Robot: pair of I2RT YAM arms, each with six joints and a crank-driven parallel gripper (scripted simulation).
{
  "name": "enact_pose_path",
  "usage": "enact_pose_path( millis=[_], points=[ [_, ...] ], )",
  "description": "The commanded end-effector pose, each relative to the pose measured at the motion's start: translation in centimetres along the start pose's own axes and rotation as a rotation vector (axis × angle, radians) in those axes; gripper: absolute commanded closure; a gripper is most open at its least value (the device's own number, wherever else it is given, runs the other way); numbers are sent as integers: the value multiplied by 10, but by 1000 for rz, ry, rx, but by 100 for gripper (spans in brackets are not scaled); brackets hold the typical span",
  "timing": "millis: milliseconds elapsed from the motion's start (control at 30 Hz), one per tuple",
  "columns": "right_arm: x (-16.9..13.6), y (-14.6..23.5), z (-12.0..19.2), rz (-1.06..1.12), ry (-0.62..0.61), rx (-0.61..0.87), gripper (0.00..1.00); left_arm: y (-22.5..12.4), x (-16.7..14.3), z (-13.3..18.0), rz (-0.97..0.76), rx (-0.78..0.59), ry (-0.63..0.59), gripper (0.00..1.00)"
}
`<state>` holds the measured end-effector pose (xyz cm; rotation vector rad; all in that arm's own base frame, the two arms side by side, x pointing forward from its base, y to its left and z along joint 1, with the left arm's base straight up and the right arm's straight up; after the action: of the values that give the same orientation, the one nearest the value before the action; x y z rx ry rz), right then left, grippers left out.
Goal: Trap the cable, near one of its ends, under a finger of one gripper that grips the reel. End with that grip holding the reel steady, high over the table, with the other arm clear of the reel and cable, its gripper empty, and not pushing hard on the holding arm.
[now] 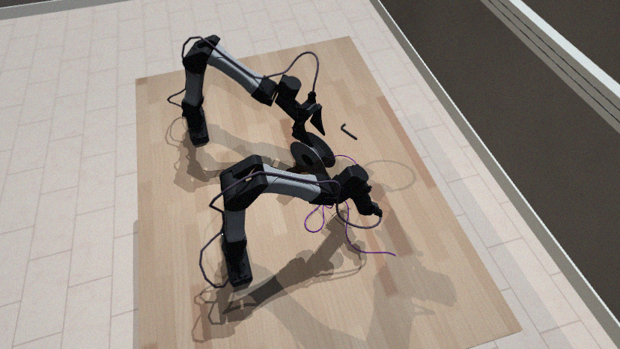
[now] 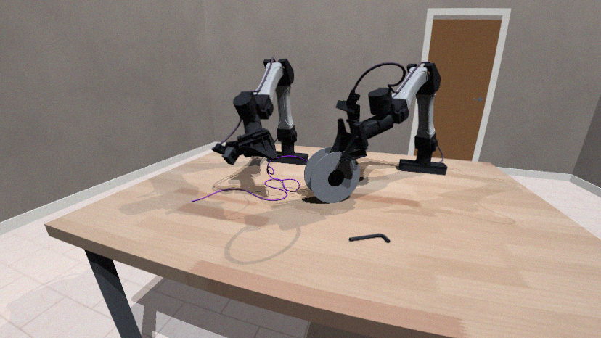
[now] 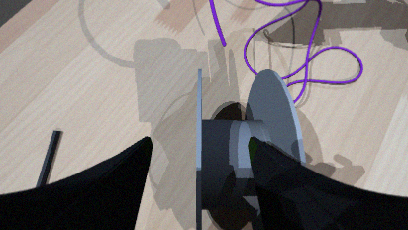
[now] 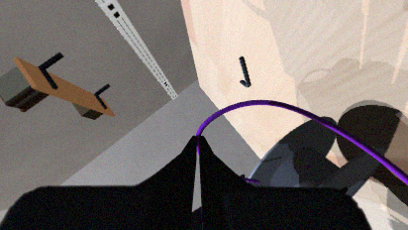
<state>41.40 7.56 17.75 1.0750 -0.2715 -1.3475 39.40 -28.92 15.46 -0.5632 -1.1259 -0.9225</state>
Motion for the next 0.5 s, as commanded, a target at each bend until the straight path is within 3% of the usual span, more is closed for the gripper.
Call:
enact_pose_path(
  millis=[0, 467],
  points=[
    [-16, 13, 10, 29, 3, 73, 100, 3, 19, -2, -14, 16, -45, 25],
    [-51, -9, 9, 15, -9, 86, 100, 3, 19, -2, -14, 16, -45, 25]
  ],
)
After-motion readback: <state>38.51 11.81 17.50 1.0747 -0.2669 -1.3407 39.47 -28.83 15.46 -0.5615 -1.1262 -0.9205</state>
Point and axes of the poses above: on each arm, the point where the finger pads meet when closed, its own z axis back along the fingers, its own y axis across the jaws, x = y × z, the point moved 8 cm from there along z, back along the fingers, and after that the axes turned 4 degrees about -z, right-handed, at the moved point
